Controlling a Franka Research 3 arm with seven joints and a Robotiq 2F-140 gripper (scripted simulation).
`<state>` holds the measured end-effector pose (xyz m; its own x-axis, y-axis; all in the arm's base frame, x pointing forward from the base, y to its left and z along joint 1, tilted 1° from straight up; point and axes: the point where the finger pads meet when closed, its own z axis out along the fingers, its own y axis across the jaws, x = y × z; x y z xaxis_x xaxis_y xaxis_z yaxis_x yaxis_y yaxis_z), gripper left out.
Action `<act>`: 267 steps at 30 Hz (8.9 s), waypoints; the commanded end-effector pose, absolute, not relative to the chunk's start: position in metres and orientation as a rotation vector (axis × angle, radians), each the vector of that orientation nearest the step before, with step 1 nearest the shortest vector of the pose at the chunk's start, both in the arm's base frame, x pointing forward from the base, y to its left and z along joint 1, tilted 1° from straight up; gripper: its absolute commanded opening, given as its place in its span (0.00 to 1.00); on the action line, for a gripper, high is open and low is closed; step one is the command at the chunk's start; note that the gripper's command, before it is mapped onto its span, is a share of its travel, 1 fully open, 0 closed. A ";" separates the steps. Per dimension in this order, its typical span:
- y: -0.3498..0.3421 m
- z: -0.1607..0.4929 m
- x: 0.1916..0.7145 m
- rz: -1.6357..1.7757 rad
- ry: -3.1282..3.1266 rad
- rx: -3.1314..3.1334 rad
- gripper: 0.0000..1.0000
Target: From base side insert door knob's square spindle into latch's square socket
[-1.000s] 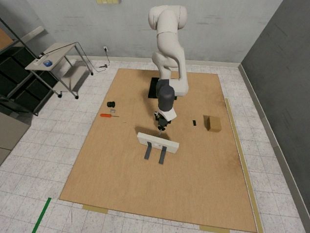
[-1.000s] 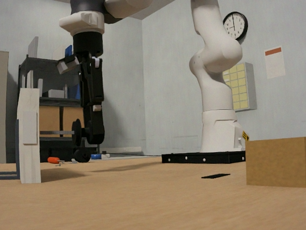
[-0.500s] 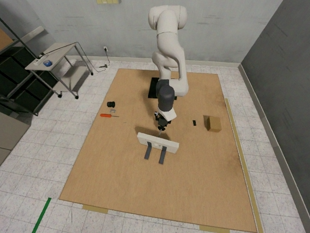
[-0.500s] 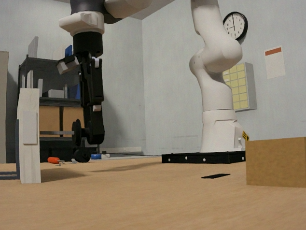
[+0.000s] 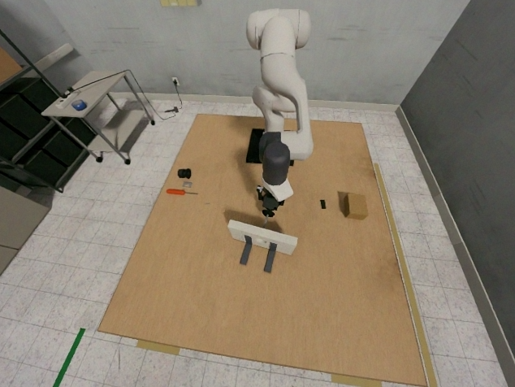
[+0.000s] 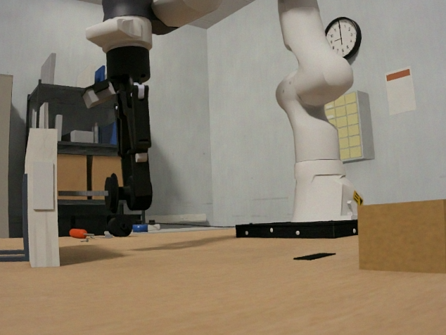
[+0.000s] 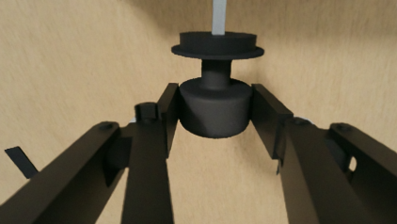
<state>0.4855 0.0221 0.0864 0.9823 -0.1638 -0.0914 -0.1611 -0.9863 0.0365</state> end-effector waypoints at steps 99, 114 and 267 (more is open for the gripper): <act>0.023 0.089 0.501 -0.124 -0.233 3.106 0.42; 0.021 0.089 0.505 -0.129 -0.237 3.104 0.42; 0.018 0.089 0.521 -0.129 -0.253 3.102 0.42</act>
